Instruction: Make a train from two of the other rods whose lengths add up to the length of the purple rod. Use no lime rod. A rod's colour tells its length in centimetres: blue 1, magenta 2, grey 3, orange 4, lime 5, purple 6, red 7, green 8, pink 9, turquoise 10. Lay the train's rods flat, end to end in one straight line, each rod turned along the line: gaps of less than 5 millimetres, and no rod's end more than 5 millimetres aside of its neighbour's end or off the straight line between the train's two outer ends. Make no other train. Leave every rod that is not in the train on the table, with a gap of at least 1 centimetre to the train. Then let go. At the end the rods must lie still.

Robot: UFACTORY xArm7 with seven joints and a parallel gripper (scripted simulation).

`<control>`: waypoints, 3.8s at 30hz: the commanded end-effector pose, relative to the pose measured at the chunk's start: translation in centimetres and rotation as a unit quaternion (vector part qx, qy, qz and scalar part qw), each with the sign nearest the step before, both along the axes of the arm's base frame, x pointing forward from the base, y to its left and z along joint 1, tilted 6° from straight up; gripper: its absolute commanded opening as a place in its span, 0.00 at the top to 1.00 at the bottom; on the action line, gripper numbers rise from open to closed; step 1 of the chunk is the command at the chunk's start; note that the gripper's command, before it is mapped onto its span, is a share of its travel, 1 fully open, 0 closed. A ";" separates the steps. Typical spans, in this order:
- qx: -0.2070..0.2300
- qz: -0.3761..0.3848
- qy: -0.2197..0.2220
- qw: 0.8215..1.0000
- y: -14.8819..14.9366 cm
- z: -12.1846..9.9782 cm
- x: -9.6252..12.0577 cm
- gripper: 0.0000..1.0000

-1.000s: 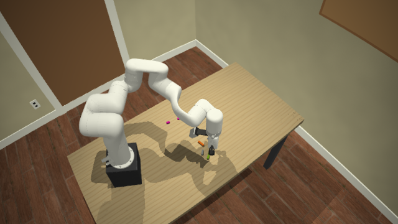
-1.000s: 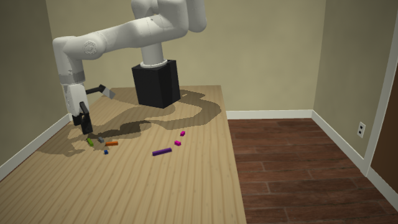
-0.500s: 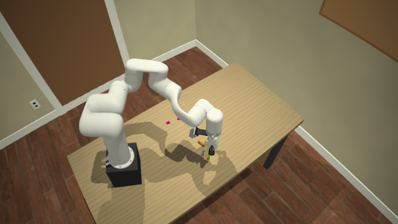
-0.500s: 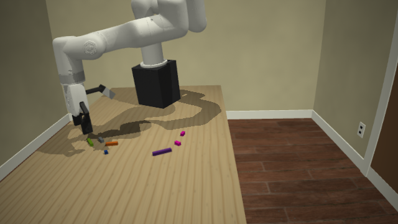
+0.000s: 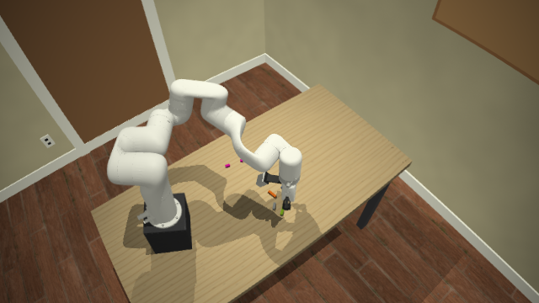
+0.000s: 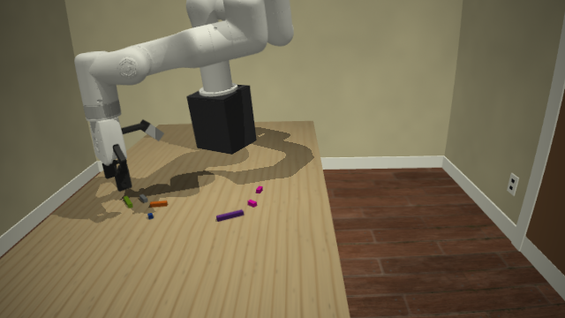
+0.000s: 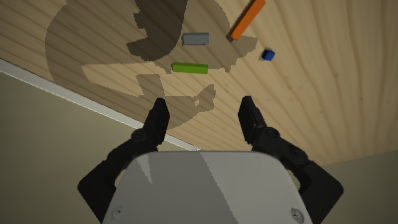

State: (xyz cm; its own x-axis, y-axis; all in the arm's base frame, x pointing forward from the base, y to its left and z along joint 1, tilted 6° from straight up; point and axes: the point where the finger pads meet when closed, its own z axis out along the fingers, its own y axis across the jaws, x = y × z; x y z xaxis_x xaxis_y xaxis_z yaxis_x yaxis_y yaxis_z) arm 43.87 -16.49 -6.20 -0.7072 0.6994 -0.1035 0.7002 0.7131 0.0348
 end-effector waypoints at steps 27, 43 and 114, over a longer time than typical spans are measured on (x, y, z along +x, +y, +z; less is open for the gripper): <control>0.020 -0.204 -0.009 0.979 7.1 -0.2 1.7 0.00; 0.040 -0.410 -0.019 0.911 14.9 -0.7 2.1 0.00; 0.071 -0.703 -0.036 0.707 27.8 -1.2 -0.1 0.00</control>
State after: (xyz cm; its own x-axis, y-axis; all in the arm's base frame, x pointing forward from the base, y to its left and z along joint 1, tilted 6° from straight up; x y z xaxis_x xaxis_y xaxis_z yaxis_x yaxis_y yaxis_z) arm 43.69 11.30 -7.60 0.6999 0.7134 0.0338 0.7073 -0.6990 0.1054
